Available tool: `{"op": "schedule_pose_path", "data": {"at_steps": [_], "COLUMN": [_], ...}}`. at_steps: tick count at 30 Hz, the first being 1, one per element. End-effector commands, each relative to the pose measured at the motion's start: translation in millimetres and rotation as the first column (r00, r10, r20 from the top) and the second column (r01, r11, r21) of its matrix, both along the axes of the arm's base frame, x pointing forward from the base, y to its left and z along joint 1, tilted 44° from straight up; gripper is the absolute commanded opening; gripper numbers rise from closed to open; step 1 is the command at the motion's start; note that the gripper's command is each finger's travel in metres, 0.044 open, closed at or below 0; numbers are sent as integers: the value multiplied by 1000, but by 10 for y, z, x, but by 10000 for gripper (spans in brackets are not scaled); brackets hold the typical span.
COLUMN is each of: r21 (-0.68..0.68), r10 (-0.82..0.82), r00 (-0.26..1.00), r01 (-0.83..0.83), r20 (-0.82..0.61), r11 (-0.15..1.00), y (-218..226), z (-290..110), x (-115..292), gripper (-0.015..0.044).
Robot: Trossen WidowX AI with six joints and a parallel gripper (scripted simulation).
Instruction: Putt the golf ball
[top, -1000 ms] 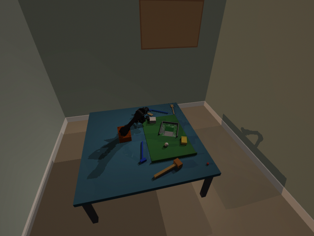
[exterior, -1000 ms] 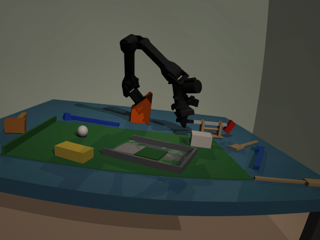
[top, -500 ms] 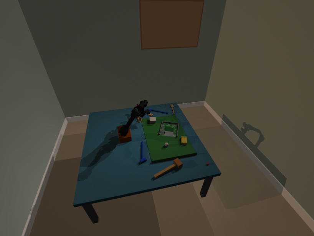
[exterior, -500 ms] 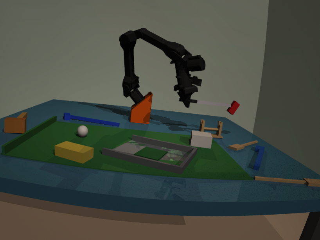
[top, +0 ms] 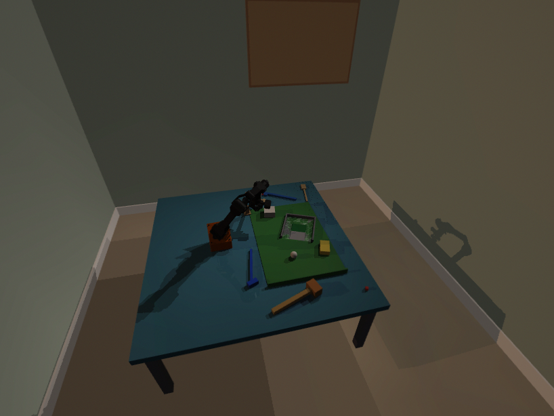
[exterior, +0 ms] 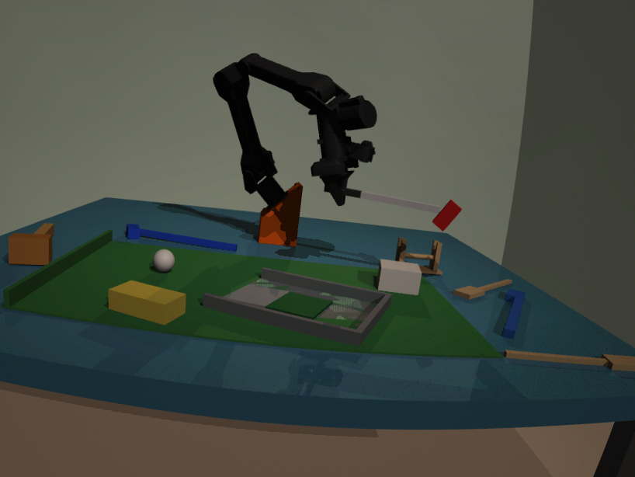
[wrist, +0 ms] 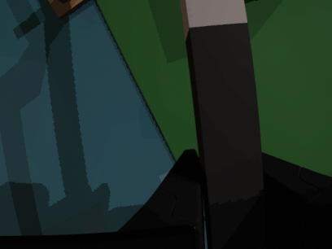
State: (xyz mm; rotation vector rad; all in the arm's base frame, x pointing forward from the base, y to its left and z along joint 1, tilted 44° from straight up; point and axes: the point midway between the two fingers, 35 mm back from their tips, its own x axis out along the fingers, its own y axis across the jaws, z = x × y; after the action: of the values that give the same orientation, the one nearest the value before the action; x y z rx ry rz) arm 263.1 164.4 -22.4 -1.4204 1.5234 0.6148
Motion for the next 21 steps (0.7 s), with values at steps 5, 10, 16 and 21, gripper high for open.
{"op": "schedule_pose_path", "data": {"at_steps": [5,10,16,21], "r21": [11,42,97,157], "r10": [-234,-376,-527,-632], "r00": [961,893,772,642], "r01": [235,377,530,637], "r20": [149,246,354,434], "r11": [972,925,842,755], "y": [-365,-605,-905,-1159], "z": [395,654,953,1190], "x": [100,141,144,108], "gripper": [0,0,0,0]}}
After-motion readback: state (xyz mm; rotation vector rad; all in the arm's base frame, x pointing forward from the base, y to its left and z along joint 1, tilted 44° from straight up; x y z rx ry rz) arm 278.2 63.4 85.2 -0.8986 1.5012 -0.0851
